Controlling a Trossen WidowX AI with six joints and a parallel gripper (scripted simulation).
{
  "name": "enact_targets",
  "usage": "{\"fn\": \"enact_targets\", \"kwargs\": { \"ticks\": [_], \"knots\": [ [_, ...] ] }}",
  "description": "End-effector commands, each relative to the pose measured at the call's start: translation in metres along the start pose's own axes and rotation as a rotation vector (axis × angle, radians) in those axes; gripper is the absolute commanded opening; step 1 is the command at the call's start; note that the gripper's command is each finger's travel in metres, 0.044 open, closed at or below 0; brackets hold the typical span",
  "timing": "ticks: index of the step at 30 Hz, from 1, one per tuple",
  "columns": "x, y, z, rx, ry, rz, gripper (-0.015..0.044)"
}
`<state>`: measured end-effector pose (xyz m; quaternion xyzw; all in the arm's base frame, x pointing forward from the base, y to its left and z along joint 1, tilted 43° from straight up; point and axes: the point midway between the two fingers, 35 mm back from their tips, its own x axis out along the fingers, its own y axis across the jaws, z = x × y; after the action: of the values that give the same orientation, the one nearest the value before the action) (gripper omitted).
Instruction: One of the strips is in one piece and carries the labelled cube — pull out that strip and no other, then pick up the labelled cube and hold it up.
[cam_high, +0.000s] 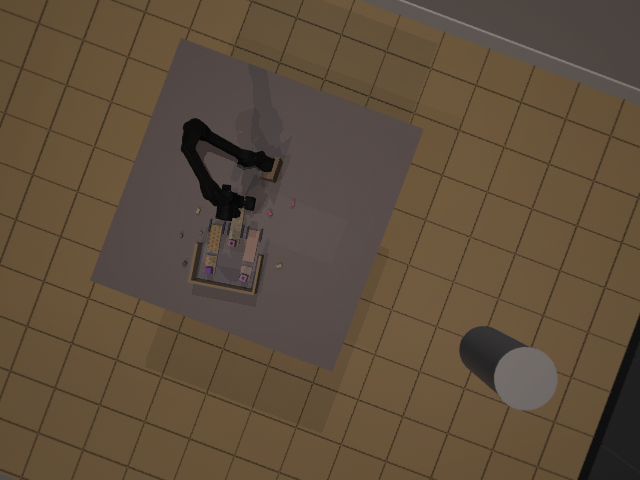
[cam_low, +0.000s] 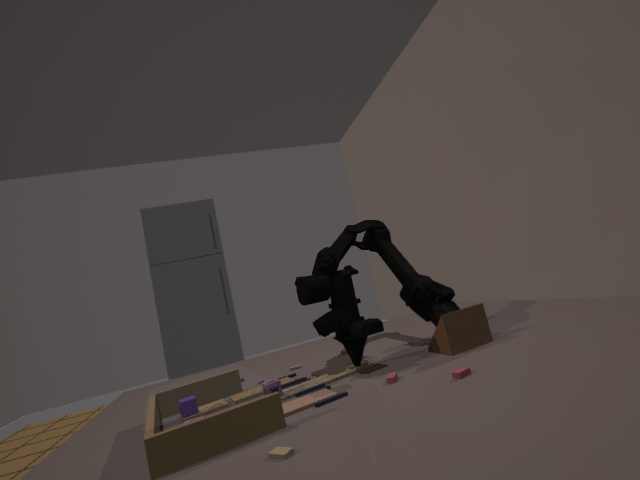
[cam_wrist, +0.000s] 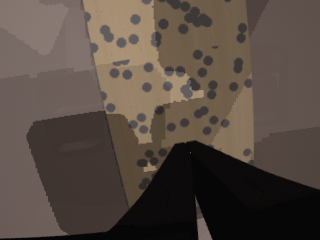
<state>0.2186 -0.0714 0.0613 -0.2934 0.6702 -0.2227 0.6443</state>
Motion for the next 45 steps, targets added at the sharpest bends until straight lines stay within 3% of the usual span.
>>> {"fn": "enact_targets", "kwargs": {
  "ticks": [1, 22, 27, 31, 45],
  "knots": [
    [0.004, 0.002, -0.014, -0.011, 0.025, 0.001, 0.0],
    [0.004, 0.002, -0.024, -0.011, 0.025, 0.001, 0.0],
    [-0.039, 0.001, -0.015, -0.011, 0.024, 0.003, 0.0],
    [-0.041, 0.001, -0.015, -0.012, 0.025, 0.003, 0.0],
    [-0.043, -0.001, 0.037, 0.006, 0.023, 0.003, 0.0368]
  ]
}}
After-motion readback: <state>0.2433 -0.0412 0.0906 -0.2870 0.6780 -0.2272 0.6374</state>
